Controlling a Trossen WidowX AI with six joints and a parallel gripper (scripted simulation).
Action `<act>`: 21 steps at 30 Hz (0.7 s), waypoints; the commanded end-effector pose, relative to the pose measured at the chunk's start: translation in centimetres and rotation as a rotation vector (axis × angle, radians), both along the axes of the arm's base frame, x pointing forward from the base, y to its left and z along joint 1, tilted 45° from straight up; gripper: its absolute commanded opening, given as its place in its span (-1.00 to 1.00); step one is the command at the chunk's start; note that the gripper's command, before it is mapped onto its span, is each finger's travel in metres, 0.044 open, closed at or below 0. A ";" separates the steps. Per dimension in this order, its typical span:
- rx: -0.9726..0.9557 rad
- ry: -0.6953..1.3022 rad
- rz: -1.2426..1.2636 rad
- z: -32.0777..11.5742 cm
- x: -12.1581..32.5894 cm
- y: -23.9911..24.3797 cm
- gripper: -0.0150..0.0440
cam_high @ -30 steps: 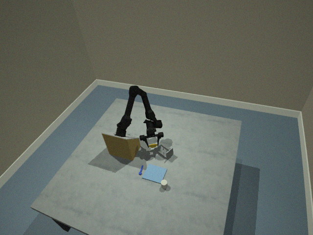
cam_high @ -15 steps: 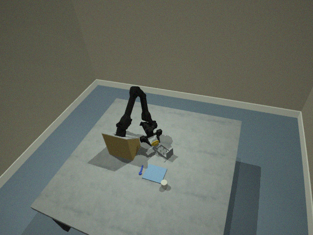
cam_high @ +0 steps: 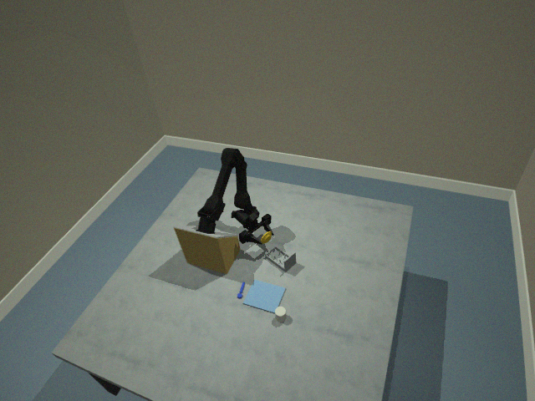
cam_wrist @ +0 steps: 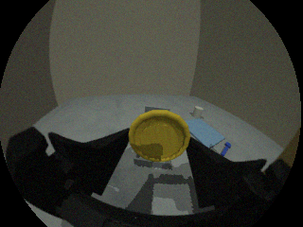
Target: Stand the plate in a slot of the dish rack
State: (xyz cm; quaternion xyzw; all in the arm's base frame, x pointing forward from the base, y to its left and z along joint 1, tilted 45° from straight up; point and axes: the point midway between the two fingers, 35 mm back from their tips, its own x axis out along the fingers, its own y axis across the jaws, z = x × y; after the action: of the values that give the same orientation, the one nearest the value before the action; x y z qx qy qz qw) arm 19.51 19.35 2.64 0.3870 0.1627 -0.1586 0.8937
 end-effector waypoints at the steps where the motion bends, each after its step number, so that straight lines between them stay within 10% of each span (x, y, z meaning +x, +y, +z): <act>1: -0.002 -0.033 0.005 0.3 -0.2 0.0 -0.49; 21: -0.004 -0.027 0.007 -2.4 1.5 1.5 -0.49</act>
State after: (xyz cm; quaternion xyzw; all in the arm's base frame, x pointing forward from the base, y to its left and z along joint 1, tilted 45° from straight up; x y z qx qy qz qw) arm 20.53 20.72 0.68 0.3877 0.1517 -0.1495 0.8969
